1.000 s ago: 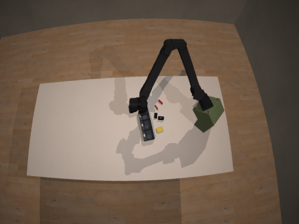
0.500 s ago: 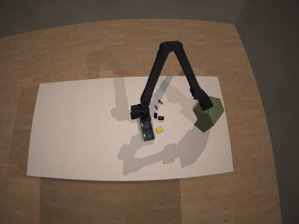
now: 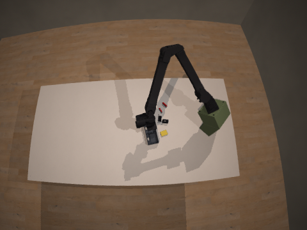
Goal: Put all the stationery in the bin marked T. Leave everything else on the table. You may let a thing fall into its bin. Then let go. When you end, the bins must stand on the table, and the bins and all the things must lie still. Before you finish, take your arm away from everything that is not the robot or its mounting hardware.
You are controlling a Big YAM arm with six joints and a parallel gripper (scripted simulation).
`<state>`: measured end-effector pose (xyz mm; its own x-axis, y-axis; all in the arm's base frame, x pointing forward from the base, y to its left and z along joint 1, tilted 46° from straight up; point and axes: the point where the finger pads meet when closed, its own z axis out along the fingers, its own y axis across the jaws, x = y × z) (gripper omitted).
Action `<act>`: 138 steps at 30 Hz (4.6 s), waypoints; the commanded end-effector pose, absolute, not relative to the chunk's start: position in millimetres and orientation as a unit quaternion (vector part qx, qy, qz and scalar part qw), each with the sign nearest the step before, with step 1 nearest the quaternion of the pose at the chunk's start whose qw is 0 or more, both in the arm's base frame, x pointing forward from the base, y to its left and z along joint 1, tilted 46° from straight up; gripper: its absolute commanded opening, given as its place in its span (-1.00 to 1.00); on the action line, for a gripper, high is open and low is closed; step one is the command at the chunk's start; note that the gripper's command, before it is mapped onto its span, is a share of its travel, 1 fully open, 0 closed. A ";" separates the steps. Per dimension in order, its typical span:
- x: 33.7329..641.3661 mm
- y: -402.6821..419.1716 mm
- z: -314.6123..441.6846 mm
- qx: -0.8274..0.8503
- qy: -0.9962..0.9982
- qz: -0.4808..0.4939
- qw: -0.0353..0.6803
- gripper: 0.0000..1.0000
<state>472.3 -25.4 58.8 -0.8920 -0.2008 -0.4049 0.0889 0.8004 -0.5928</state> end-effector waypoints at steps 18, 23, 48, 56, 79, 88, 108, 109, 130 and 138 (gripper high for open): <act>478.8 -31.5 65.5 -0.008 0.918 -0.311 0.245 -0.83; 478.1 -32.0 65.8 -0.009 0.918 -0.311 0.245 -0.83; 505.2 -59.4 30.7 -0.019 0.918 -0.313 0.242 -0.83; 509.8 -66.6 22.2 -0.019 0.918 -0.314 0.242 -0.83; 511.3 -66.8 33.3 -0.016 0.916 -0.314 0.250 -0.83; 511.9 -66.8 35.4 -0.016 0.916 -0.313 0.250 -0.83; 500.3 -48.0 36.9 -0.025 0.918 -0.310 0.247 -0.83; 498.6 -46.9 36.9 -0.025 0.918 -0.310 0.246 -0.83; 486.9 -34.2 46.5 -0.027 0.919 -0.310 0.241 -0.83; 484.9 -26.6 62.2 -0.024 0.918 -0.309 0.249 -0.83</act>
